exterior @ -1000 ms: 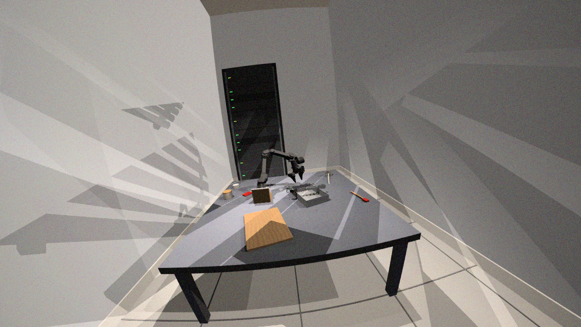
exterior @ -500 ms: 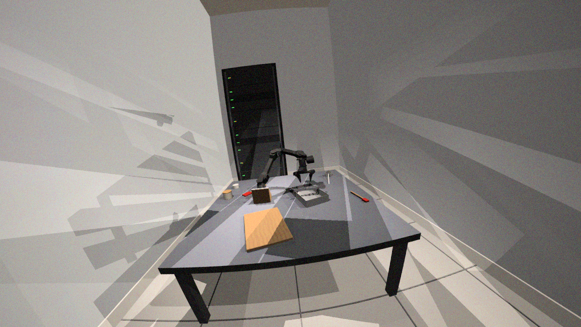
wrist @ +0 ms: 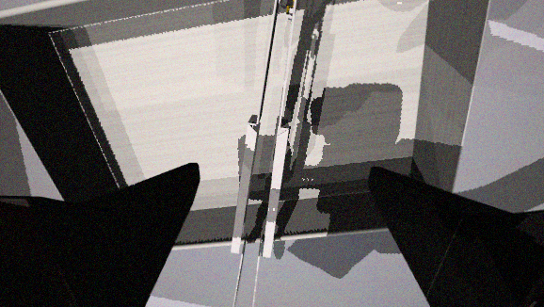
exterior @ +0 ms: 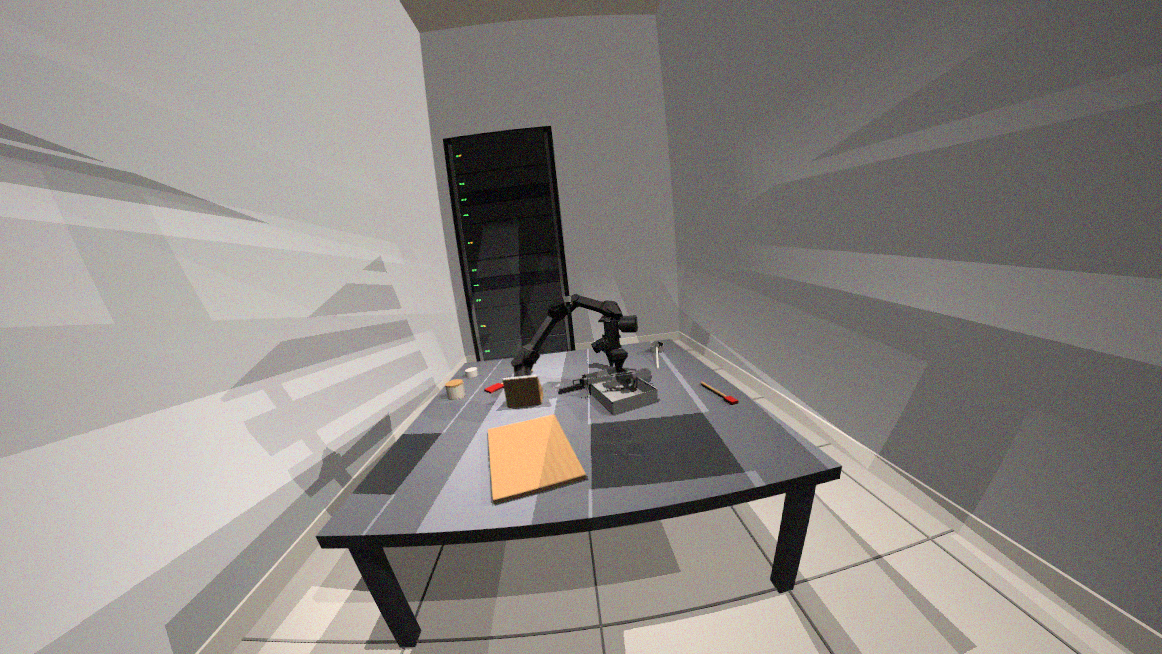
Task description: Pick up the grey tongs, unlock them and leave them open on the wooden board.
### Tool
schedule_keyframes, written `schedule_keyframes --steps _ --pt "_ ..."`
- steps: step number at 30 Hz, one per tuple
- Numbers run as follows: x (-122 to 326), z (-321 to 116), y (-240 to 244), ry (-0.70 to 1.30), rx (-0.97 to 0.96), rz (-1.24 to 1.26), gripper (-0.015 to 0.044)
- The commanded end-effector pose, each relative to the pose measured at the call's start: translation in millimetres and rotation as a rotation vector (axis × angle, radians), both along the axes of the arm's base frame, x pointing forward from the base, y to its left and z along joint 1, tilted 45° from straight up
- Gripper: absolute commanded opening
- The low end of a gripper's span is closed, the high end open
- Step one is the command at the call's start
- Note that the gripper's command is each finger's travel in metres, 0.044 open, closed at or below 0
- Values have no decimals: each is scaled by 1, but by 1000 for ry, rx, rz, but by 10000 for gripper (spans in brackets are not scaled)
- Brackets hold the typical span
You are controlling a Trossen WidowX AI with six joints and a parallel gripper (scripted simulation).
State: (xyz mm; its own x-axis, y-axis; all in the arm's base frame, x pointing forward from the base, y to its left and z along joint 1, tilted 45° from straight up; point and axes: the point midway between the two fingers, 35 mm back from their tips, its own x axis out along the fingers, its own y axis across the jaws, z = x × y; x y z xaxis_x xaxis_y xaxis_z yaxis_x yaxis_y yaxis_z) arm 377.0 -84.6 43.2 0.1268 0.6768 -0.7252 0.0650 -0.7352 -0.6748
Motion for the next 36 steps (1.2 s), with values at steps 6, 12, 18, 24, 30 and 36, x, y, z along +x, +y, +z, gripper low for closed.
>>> schedule_keyframes --steps 6,12,18,24,30,36 --pt "0 -5 -3 56 33 -57 440" --pt "3 -7 -5 56 33 -57 440" --pt "4 -9 -3 56 33 -57 440" --pt "6 -16 3 55 32 -57 440" --pt "8 -23 10 55 32 -57 440" --pt "9 -30 16 55 33 -57 440"
